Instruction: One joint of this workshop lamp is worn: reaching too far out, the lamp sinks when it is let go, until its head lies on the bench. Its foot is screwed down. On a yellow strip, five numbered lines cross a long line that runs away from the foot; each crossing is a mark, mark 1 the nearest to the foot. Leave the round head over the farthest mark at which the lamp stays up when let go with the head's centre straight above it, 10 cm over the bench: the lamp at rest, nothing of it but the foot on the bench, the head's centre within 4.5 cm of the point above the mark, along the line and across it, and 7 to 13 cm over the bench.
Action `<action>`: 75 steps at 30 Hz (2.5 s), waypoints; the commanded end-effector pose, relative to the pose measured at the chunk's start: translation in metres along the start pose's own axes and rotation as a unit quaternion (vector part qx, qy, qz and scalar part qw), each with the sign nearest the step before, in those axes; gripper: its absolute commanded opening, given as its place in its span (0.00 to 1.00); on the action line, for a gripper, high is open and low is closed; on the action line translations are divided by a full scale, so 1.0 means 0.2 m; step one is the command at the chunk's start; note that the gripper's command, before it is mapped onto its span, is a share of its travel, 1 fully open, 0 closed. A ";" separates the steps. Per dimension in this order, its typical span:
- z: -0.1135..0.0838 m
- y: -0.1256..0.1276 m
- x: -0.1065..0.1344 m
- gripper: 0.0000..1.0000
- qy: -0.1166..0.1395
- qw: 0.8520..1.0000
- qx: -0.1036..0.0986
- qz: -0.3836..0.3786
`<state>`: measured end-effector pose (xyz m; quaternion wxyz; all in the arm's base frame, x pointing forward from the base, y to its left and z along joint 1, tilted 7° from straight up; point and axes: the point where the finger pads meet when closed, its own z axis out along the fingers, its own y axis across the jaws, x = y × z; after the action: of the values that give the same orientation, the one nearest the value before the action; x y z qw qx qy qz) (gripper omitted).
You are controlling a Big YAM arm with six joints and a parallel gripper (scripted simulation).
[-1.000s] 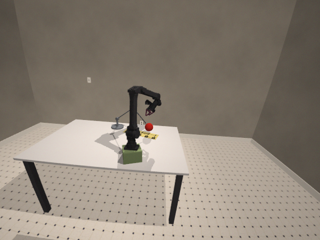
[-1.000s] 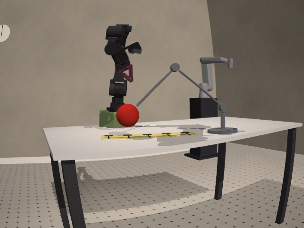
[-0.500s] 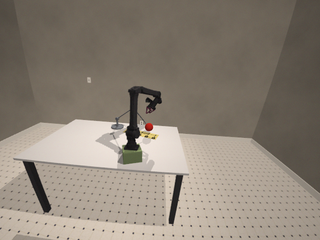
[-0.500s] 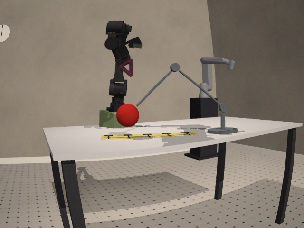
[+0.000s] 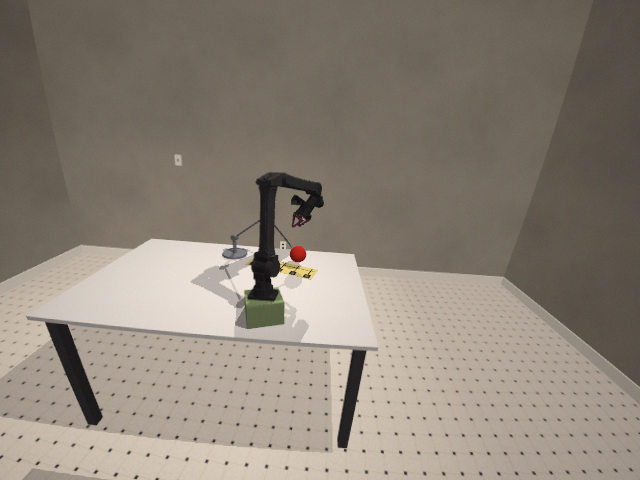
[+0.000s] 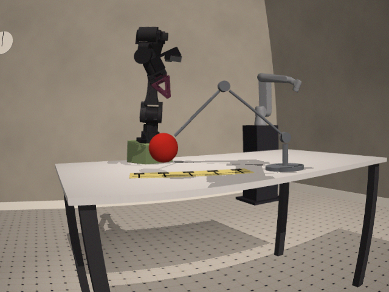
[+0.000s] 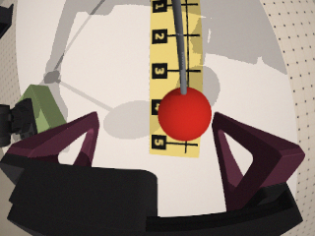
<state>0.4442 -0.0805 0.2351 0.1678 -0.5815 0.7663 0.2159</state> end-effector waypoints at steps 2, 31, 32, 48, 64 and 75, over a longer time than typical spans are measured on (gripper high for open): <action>-0.02 0.00 -0.01 1.00 0.001 1.000 0.007 -0.004; -0.02 0.00 -0.02 1.00 0.004 1.000 0.012 -0.005; -0.01 -0.01 -0.02 1.00 0.008 1.000 0.019 -0.008; 0.03 -0.05 -0.11 1.00 0.057 0.991 0.109 -0.045; 0.22 -0.08 -0.08 1.00 0.056 0.992 0.098 -0.047; 0.34 -0.10 -0.06 1.00 0.057 0.992 0.101 -0.047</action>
<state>0.4598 -0.0441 0.1856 0.1875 -0.6099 0.7635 0.0996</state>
